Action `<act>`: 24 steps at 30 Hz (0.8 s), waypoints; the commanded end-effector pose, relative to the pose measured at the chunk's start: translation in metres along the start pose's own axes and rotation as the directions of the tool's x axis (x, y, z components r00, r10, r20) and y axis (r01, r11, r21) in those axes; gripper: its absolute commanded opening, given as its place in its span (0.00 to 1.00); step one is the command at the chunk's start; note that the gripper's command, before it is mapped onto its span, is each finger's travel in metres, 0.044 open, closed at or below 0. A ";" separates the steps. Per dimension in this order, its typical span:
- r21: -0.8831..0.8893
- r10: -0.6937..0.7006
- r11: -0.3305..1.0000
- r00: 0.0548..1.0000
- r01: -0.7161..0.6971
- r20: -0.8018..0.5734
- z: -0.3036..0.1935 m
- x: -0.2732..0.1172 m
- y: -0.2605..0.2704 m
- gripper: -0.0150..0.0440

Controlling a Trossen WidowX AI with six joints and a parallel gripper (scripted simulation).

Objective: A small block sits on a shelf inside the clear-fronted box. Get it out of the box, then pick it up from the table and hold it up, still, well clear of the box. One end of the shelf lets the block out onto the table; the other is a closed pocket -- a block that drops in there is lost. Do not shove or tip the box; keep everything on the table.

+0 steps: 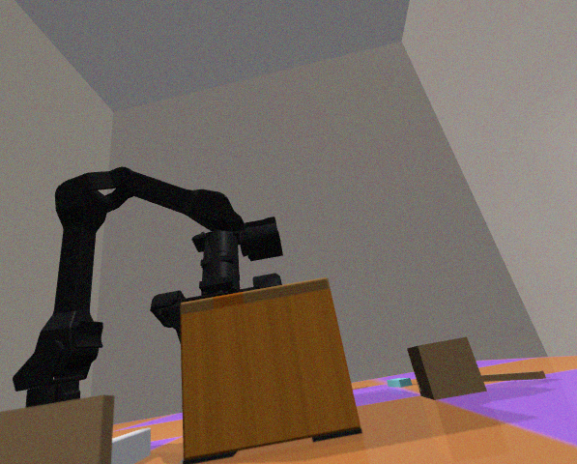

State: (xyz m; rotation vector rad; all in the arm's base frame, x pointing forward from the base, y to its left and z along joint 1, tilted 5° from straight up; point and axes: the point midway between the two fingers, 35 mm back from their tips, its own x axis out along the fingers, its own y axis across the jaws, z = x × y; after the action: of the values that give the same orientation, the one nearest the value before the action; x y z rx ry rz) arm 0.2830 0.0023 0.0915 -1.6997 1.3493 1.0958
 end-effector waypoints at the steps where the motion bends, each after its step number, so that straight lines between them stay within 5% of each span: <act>1: 0.001 -0.003 1.000 1.000 0.003 -0.006 -0.009 0.003 0.000 0.93; 24: 0.001 -0.003 1.000 1.000 0.003 -0.011 -0.061 0.020 0.000 0.93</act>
State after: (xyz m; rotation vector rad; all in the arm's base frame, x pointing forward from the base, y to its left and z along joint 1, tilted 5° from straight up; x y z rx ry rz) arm 0.2951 -0.0528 0.0973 -1.7097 1.3541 1.0836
